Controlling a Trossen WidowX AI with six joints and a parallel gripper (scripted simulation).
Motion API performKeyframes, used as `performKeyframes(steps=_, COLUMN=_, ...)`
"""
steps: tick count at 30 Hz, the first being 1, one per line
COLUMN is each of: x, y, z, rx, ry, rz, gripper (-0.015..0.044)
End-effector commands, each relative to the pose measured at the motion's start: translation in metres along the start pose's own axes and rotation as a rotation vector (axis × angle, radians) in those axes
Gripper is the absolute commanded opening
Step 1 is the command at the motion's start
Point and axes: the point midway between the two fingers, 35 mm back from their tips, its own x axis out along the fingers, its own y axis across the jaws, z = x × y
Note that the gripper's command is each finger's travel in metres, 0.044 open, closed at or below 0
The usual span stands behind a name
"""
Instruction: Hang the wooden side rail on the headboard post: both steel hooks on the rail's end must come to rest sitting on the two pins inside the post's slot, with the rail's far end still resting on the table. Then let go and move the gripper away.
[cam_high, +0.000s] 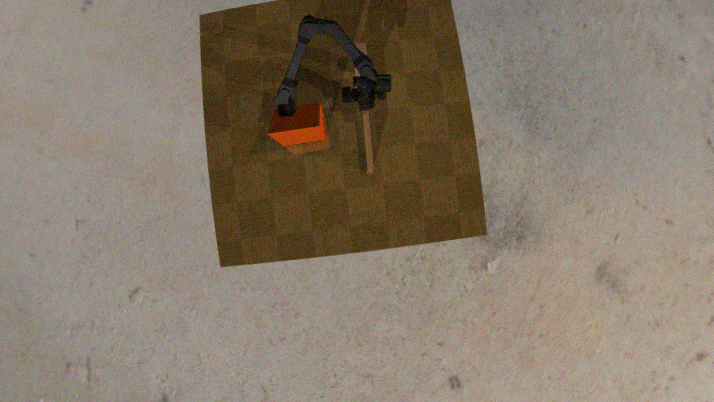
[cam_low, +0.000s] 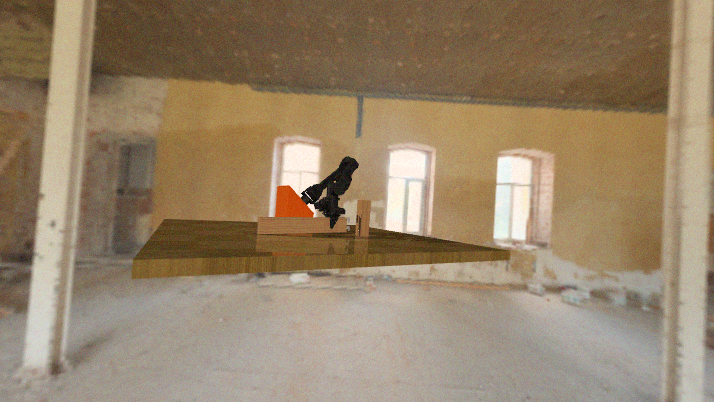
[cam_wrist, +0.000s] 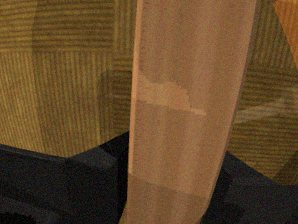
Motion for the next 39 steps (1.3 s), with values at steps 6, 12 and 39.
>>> performKeyframes(steps=6, x=-0.0064, y=0.0028, z=0.0011, rx=0.0, ry=-0.004, rz=0.013, gripper=0.0)
performKeyframes(steps=12, x=-0.0074, y=0.0028, z=0.0011, rx=0.0, ry=-0.004, rz=0.013, gripper=0.0)
performKeyframes(steps=39, x=-0.0119, y=0.0028, z=0.0011, rx=0.0, ry=-0.004, rz=0.013, gripper=0.0)
